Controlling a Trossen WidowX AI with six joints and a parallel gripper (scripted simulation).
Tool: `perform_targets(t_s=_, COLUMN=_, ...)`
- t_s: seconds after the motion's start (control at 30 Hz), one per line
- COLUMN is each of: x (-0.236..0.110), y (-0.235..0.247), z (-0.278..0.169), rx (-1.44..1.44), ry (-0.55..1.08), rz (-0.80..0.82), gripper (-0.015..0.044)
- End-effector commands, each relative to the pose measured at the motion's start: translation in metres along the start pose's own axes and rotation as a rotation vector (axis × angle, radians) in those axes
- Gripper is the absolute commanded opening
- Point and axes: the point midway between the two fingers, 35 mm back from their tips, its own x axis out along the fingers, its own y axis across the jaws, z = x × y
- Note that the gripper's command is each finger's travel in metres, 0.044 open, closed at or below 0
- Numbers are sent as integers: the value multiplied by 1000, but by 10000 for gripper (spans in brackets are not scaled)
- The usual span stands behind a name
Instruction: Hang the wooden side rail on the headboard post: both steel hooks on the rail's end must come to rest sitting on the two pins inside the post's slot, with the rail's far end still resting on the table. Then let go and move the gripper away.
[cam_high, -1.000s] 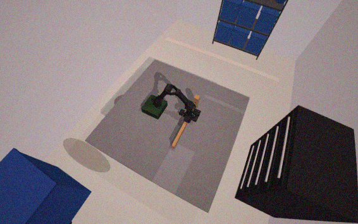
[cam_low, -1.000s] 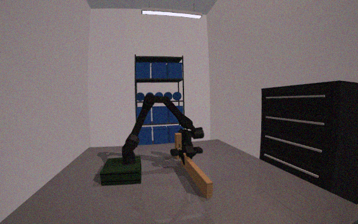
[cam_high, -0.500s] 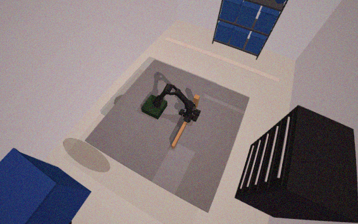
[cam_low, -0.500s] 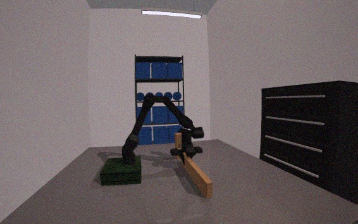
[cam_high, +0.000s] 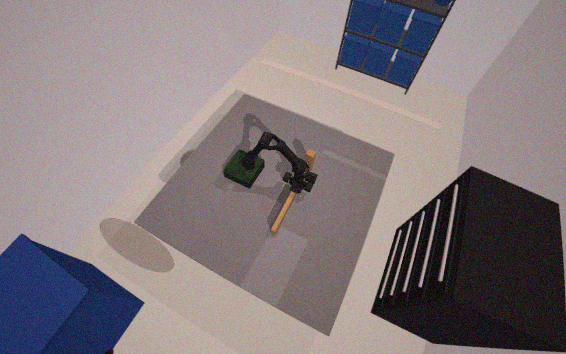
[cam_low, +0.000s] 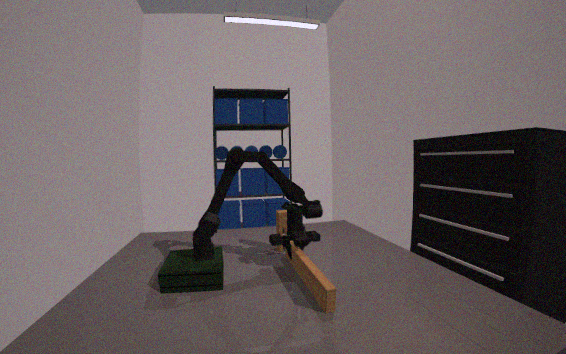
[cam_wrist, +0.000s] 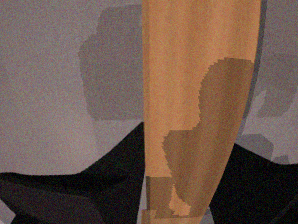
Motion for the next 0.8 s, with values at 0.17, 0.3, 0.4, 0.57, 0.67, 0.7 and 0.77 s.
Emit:
perform_targets(t_s=0.17, x=-4, y=1, z=0, rx=9, ry=0, rz=5, gripper=0)
perform_targets(t_s=0.3, x=-5, y=1, z=0, rx=9, ry=0, rz=5, gripper=0)
perform_targets(t_s=0.4, x=-5, y=1, z=0, rx=9, ry=0, rz=5, gripper=0)
perform_targets(t_s=0.57, x=-6, y=1, z=0, rx=9, ry=0, rz=5, gripper=0)
perform_targets(t_s=0.67, x=-6, y=1, z=0, rx=9, ry=0, rz=5, gripper=0)
perform_targets(t_s=0.7, x=-7, y=1, z=0, rx=9, ry=0, rz=5, gripper=0)
perform_targets(t_s=0.77, x=-7, y=1, z=0, rx=9, ry=0, rz=5, gripper=0)
